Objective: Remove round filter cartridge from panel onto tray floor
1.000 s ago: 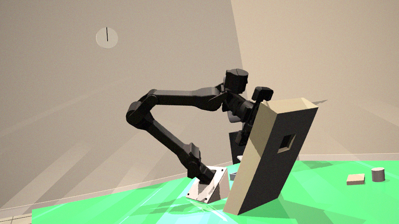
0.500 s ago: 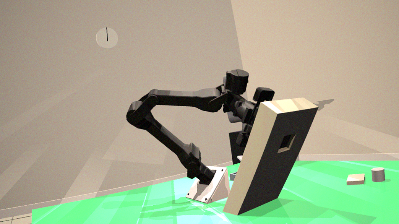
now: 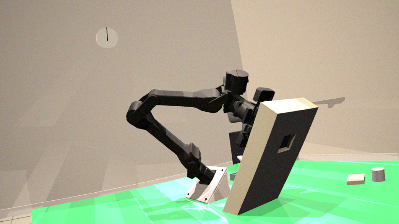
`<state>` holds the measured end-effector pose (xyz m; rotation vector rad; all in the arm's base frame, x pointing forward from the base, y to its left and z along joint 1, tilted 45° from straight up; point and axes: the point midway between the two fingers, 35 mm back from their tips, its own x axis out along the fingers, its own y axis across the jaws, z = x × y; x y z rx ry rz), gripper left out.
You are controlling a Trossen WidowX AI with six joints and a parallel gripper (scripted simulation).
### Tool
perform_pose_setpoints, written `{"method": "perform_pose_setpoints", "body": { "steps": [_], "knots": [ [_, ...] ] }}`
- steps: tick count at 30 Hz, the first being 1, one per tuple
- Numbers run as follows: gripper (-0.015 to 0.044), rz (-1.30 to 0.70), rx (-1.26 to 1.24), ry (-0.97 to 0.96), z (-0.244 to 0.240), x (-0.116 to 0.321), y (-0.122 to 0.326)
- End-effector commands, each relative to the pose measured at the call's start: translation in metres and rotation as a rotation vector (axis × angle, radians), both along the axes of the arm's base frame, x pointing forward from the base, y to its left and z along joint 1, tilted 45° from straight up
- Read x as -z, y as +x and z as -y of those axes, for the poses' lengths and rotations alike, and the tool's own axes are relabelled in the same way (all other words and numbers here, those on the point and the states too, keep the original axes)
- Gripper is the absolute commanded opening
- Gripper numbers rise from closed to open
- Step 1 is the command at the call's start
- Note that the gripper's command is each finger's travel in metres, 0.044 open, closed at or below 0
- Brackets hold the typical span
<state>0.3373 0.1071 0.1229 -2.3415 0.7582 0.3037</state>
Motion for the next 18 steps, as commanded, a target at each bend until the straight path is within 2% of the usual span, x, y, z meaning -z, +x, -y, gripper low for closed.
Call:
{"method": "perform_pose_setpoints", "body": {
  "steps": [1,16,18],
  "knots": [
    [0.0091,-0.008,0.003,0.007,0.0039,0.0032,0.0054],
    [0.0091,-0.008,0.003,0.007,0.0048,0.004,0.007],
    [0.0078,0.002,-0.003,-0.003,0.0001,0.0004,0.0003]
  ]
}}
